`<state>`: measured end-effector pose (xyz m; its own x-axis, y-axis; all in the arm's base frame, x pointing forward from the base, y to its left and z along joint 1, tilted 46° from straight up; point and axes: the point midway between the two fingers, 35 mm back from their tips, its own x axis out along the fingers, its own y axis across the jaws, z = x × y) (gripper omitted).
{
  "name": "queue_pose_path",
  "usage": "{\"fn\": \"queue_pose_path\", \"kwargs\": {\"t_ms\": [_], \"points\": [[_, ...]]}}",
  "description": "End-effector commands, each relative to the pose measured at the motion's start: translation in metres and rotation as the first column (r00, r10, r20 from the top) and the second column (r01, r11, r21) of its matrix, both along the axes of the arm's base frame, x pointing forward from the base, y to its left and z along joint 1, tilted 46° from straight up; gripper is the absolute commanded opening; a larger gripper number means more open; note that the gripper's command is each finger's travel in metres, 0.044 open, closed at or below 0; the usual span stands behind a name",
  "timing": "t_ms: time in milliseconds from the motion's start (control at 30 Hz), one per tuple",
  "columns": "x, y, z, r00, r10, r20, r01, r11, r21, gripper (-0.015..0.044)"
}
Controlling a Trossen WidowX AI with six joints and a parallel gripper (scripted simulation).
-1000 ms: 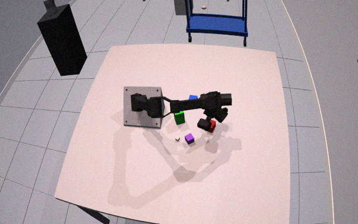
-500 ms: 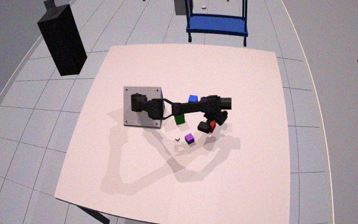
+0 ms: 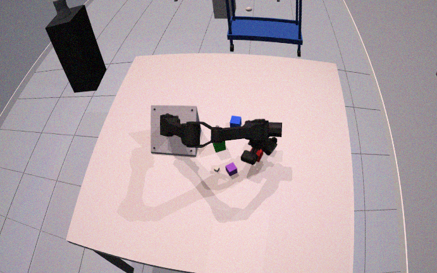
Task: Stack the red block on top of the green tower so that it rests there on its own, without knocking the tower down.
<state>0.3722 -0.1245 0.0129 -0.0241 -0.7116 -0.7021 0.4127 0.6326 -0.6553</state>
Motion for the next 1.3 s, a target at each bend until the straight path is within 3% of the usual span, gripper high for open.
{"fn": "queue_pose_path", "kwargs": {"t_ms": [0,233,533,733,933,1267], "points": [[-0.001,-0.001,-0.001,1.0,0.002,-0.007,-0.002,1.0,-0.003,0.044],[-0.001,0.0,-0.001,1.0,0.002,-0.007,-0.002,1.0,-0.003,0.044],[-0.001,0.0,-0.001,1.0,0.002,-0.007,-0.002,1.0,-0.003,0.0204],[-0.001,0.0,-0.001,1.0,0.002,-0.007,-0.002,1.0,-0.003,0.0164],[0.0,0.014,0.013,1.0,0.002,-0.006,-0.002,1.0,-0.002,0.0006],[0.002,0.052,0.049,1.0,0.002,-0.006,-0.002,1.0,0.0,0.0]]}}
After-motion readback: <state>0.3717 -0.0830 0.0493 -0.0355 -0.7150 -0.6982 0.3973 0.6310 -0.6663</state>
